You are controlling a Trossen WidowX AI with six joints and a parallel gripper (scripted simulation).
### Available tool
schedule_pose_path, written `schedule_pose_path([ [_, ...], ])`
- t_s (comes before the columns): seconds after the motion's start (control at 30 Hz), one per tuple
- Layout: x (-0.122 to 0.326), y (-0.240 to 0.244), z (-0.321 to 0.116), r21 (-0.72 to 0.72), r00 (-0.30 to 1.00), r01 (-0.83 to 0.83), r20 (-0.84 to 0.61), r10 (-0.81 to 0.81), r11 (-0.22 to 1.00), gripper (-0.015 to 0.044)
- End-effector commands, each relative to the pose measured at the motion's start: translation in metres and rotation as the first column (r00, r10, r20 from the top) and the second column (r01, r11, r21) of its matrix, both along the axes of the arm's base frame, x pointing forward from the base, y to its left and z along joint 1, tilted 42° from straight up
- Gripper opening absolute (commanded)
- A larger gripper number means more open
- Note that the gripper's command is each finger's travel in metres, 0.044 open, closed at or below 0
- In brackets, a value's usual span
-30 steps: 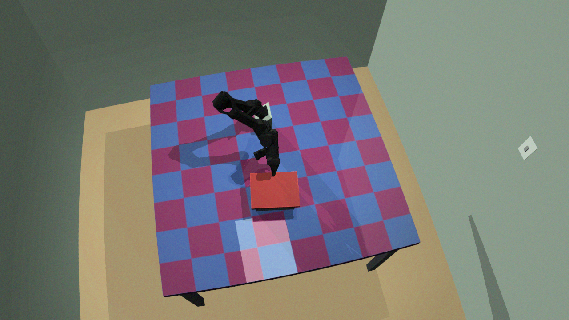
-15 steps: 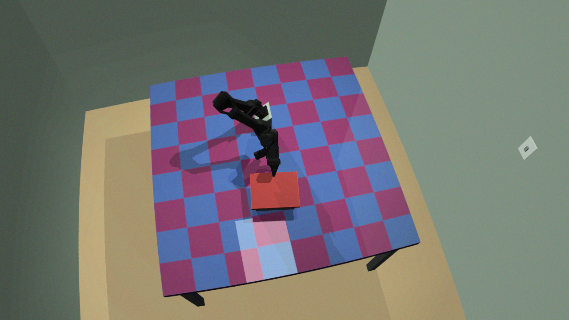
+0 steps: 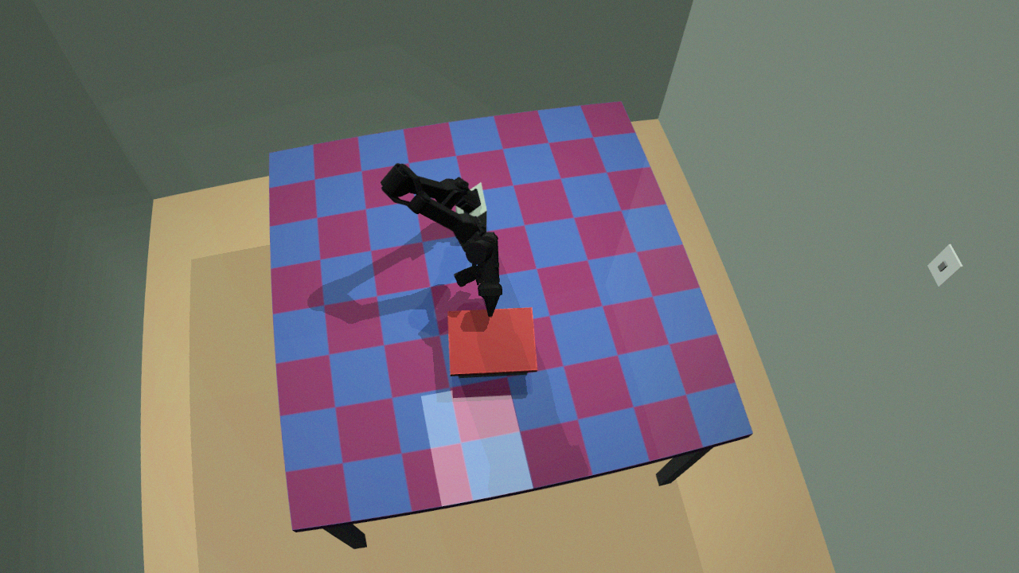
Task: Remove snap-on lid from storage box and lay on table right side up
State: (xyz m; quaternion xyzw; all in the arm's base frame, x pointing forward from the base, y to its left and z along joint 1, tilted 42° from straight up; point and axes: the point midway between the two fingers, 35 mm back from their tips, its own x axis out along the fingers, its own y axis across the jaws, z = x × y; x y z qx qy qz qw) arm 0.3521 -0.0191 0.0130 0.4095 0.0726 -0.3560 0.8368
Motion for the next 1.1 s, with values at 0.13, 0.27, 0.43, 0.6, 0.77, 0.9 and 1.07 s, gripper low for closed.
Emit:
schedule_pose_path([
  [0.13,0.0011,-0.0003,0.0001,-0.002,1.0,-0.001,-0.002,0.001,1.0,0.0],
  [0.27,0.0014,-0.0003,0.0001,-0.002,1.0,-0.001,-0.002,0.001,1.0,0.0],
  [0.43,0.0017,-0.0004,0.0002,-0.002,1.0,-0.001,-0.002,0.001,1.0,0.0],
  [0.6,0.0022,-0.0005,0.0002,-0.002,1.0,-0.001,-0.002,0.001,1.0,0.0],
  [0.77,0.0025,-0.0005,0.0002,-0.002,1.0,-0.001,-0.002,0.001,1.0,0.0],
  [0.9,0.0021,0.0001,0.0007,-0.001,1.0,0.0,-0.001,0.0,1.0,0.0],
  [1.07,0.0026,0.0044,0.0055,-0.001,1.0,0.0,-0.002,0.0,1.0,0.0],
])
